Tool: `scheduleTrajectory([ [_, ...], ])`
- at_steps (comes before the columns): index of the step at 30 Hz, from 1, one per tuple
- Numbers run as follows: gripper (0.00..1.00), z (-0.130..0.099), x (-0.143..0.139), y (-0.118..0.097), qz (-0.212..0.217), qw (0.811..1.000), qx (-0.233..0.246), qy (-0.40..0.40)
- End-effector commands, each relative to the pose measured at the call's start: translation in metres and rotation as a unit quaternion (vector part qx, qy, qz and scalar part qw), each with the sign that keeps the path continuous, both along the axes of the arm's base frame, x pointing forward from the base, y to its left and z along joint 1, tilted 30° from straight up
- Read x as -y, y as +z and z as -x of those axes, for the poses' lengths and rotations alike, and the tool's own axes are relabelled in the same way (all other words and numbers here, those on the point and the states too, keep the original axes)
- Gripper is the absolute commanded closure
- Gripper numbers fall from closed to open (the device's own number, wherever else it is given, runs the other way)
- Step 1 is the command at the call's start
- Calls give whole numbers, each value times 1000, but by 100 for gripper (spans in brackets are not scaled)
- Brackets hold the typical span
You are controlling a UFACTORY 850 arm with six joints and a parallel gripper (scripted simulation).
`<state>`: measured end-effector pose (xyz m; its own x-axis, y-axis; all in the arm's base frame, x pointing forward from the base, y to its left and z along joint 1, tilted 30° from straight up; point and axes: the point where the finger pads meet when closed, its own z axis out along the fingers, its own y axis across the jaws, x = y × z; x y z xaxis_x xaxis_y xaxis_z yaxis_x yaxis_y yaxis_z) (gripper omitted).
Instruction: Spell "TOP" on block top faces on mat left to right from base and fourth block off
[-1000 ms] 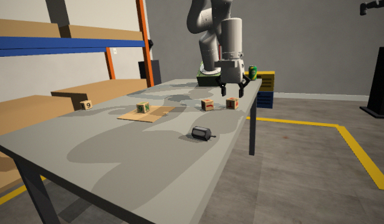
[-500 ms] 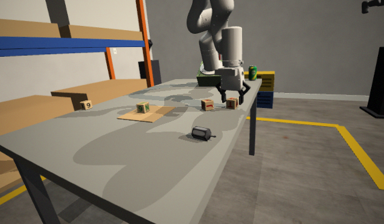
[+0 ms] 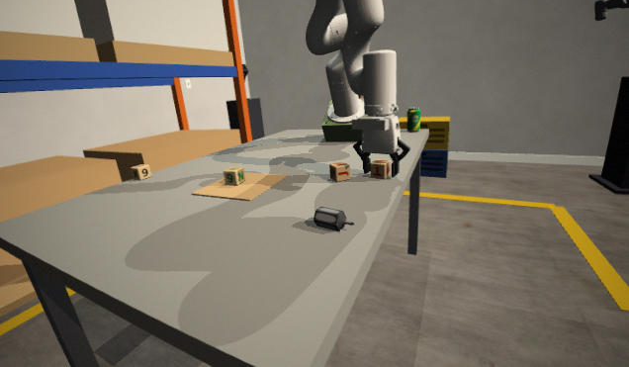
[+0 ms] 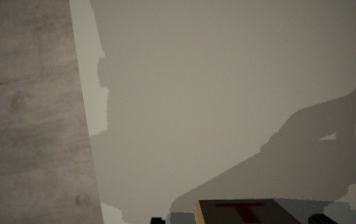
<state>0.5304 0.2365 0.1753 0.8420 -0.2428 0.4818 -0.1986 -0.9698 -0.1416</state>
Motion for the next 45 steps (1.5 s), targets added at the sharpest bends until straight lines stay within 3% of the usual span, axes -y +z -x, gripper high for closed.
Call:
scheduleTrajectory([
  [1,13,0,0,1,-1,1000,1,0],
  [29,13,0,0,1,-1,1000,1,0],
  [30,35,0,0,1,-1,1000,1,0],
  [45,35,0,0,1,-1,1000,1,0],
])
